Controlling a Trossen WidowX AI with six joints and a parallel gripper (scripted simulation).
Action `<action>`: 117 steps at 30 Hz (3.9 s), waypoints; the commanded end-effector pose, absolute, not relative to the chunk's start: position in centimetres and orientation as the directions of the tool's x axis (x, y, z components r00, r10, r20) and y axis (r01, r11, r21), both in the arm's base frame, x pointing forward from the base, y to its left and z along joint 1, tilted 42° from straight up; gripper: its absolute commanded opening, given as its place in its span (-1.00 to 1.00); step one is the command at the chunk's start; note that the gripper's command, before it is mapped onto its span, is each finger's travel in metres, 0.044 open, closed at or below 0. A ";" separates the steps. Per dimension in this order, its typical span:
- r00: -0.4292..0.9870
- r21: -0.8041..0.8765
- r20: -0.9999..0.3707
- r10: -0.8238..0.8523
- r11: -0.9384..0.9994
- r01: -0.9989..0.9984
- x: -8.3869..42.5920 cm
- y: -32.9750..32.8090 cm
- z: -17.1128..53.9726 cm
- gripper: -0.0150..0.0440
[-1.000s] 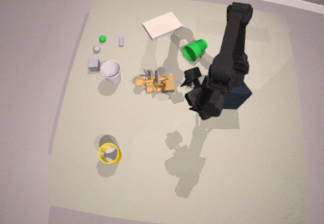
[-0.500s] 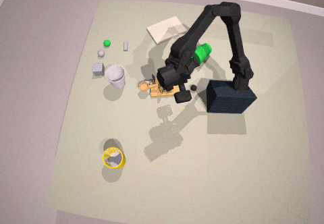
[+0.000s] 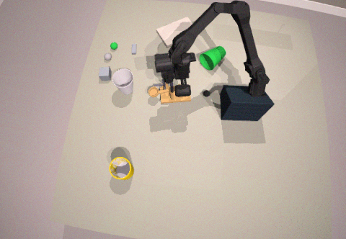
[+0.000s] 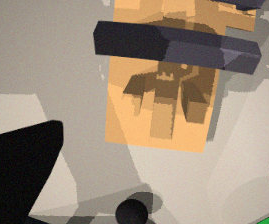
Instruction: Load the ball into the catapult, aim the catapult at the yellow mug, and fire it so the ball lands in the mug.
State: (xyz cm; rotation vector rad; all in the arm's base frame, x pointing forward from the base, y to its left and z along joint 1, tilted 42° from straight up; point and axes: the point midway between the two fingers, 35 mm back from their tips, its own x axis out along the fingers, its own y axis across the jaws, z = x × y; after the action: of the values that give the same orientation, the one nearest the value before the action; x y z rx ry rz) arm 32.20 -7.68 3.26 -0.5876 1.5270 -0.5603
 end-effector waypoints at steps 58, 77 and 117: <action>-0.044 -0.663 -0.747 -0.664 0.748 -0.030 31.5 -12.3 -2.2 -0.20; -0.037 -0.618 -0.768 -0.639 0.727 0.299 32.1 -2.1 -4.3 -0.49; -0.045 -0.442 -0.755 -0.654 0.458 0.771 28.6 8.1 -16.3 -0.49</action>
State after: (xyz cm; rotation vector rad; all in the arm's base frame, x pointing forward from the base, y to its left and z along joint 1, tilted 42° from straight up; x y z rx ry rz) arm 28.44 8.26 -16.08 0.1363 1.1378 -1.1676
